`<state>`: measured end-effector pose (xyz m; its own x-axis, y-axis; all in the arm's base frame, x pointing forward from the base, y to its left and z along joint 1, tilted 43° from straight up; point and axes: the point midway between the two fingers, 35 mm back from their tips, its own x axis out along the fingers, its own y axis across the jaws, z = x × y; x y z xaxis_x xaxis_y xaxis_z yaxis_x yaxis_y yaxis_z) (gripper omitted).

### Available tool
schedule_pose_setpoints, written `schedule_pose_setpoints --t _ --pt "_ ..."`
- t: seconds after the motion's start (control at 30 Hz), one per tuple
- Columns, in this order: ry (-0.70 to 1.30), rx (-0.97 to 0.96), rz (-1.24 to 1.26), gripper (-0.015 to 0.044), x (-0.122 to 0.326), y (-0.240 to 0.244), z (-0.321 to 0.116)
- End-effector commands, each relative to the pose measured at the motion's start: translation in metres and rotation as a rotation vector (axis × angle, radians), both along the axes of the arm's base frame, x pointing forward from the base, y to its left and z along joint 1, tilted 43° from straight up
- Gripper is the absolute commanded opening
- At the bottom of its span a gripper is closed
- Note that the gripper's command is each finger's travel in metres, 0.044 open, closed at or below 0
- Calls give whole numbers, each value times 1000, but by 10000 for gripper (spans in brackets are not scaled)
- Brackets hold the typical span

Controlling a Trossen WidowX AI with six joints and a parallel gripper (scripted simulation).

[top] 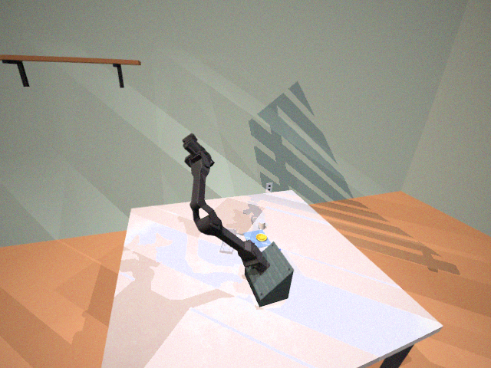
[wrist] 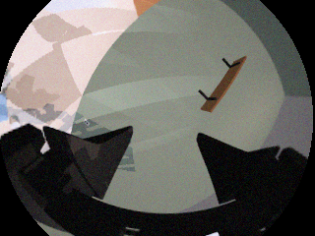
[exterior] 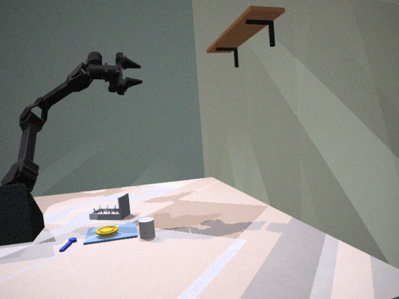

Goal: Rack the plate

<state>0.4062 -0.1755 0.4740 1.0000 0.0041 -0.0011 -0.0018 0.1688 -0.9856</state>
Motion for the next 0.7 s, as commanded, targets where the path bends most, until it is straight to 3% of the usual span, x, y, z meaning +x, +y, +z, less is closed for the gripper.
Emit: schedule_pose_setpoints --t 0.0,0.67 --pt "77 83 -23 400 8 -14 -28" --pt "544 563 -166 400 20 -71 -201"
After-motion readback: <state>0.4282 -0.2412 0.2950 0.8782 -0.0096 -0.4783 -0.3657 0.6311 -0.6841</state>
